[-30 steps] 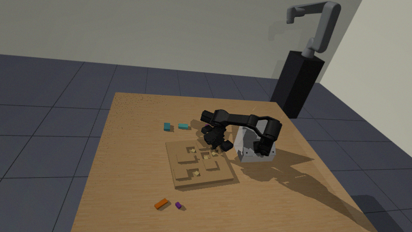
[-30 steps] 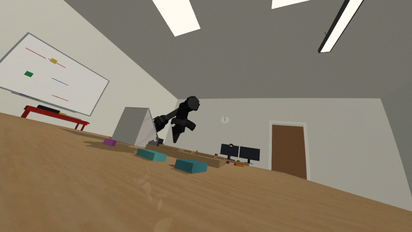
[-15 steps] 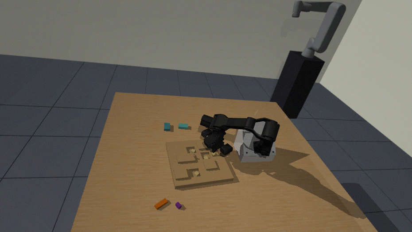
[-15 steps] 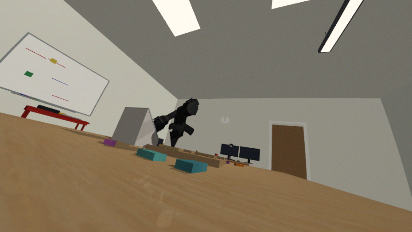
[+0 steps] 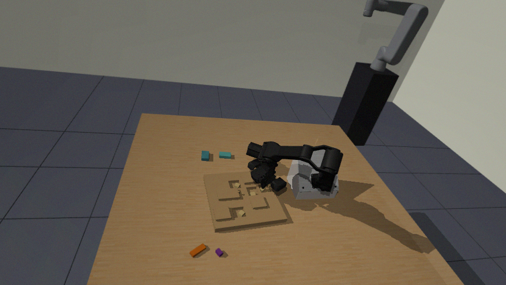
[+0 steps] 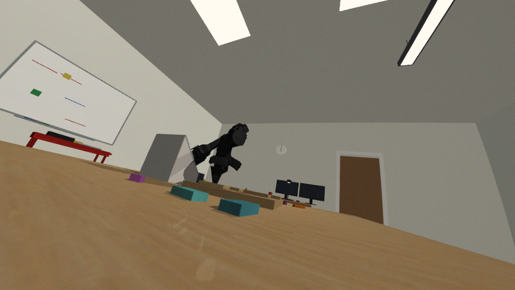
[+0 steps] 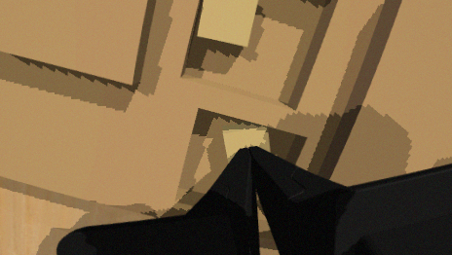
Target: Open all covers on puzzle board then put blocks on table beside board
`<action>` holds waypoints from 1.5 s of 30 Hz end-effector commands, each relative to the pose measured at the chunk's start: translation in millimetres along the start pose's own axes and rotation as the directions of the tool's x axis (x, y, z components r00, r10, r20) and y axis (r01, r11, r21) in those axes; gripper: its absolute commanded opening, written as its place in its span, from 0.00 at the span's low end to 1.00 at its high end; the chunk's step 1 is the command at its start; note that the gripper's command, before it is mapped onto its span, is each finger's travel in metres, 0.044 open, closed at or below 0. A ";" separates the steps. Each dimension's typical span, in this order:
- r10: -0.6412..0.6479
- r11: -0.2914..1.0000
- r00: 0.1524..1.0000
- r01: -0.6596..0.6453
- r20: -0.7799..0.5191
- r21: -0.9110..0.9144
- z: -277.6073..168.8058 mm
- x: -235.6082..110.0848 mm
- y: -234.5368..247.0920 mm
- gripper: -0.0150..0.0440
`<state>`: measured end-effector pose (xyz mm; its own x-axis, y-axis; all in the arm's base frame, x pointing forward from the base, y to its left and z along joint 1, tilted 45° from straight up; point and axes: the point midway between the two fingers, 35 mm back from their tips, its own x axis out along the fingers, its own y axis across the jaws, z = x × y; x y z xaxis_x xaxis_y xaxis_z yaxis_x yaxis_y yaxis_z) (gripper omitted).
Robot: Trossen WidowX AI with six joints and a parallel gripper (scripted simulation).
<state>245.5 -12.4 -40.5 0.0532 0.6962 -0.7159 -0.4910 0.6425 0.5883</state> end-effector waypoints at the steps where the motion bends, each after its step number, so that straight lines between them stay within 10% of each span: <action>1: 0.005 1.000 1.000 -0.005 0.002 0.007 -4.1 1.8 3.2 0.25; 45: 0.005 1.000 1.000 -0.005 0.002 0.015 -11.2 3.3 7.2 0.25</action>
<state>234.4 -10.8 -42.2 0.0588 0.6982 -0.7135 -0.4759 0.6479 0.5948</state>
